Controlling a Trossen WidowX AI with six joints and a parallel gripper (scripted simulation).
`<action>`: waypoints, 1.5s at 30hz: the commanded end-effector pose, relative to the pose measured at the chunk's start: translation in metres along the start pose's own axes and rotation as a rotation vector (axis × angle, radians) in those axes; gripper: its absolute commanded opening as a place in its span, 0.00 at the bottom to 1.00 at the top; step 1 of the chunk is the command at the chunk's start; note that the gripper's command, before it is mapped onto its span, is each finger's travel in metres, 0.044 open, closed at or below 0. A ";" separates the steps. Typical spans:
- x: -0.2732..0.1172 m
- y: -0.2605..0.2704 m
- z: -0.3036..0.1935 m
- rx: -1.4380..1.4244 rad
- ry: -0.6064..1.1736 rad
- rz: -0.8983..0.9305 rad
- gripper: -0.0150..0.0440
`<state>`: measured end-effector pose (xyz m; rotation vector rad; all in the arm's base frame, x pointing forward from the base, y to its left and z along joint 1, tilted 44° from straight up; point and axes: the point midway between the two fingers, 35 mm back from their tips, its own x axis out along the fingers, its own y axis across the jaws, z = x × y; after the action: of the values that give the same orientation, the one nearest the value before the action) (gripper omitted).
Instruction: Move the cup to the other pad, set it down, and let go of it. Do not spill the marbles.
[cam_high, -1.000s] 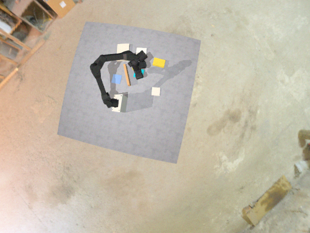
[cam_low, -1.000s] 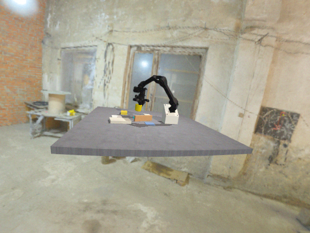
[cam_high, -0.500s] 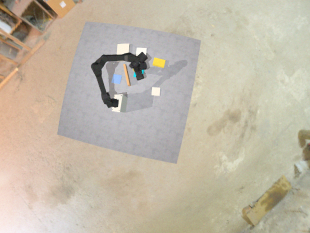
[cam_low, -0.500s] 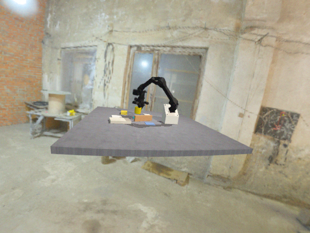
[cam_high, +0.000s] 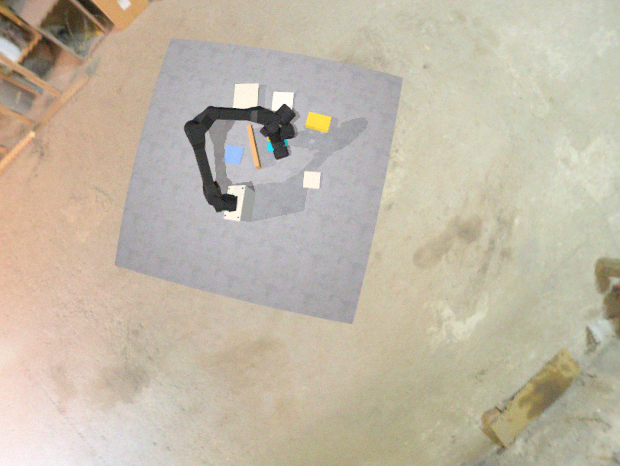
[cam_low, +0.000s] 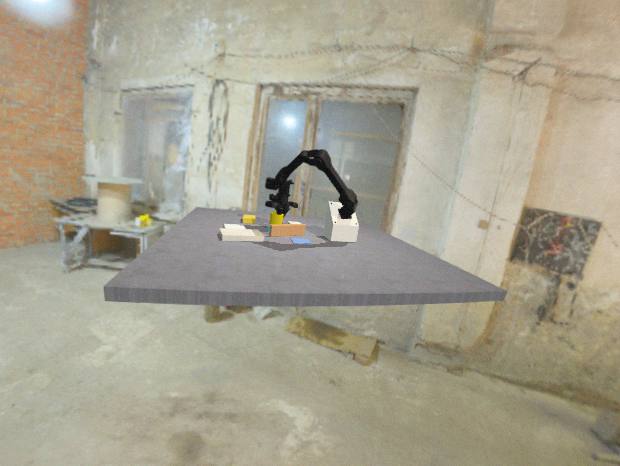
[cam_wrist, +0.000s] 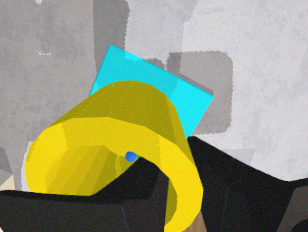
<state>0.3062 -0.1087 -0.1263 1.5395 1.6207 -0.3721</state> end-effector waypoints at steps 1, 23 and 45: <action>0.012 -0.003 -0.003 0.009 0.015 -0.002 0.25; 0.014 -0.002 -0.002 0.002 0.006 -0.003 0.25; -0.001 -0.002 -0.001 0.005 0.007 -0.004 0.50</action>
<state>0.3033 -0.1034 -0.1300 1.5521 1.6337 -0.3715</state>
